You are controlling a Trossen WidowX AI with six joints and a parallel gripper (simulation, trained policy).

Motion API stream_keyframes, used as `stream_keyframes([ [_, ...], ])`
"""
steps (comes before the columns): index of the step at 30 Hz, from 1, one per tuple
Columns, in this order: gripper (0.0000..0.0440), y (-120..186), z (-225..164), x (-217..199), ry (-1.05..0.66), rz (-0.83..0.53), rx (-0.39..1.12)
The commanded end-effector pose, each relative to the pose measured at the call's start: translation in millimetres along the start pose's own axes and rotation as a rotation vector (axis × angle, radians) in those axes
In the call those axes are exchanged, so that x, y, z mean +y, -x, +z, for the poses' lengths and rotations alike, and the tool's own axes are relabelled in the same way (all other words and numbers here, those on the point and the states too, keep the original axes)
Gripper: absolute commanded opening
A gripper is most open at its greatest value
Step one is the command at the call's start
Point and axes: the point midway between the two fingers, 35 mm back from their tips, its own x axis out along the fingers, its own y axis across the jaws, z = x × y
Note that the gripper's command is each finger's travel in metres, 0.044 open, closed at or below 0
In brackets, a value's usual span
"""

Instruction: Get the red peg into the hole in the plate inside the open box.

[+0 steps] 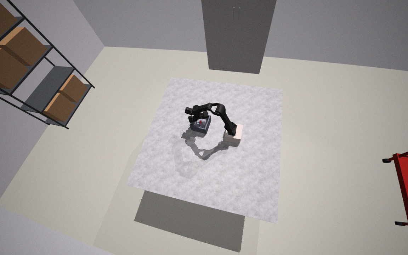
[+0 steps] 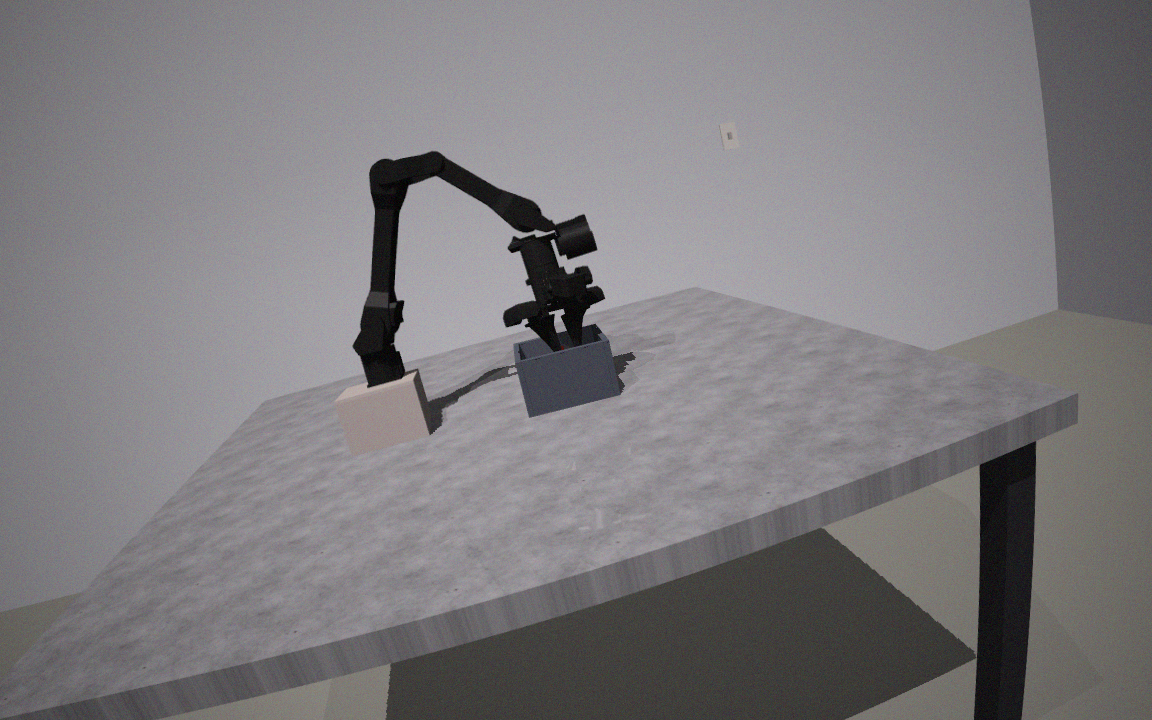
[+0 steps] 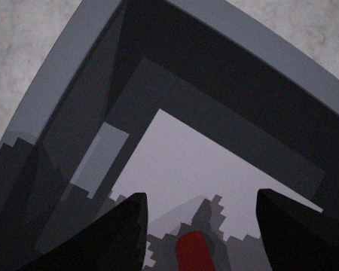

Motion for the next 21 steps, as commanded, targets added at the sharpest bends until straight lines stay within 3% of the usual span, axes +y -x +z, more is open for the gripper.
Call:
stream_keyframes([
  [1, 0.0265, -3, 12, 6, 0.007, 0.009, -0.013],
  [10, 0.0440, -2, 45, 19, 0.003, 0.045, -0.072],
  [21, 0.0440, 5, 81, 27, -0.025, 0.094, -0.162],
])
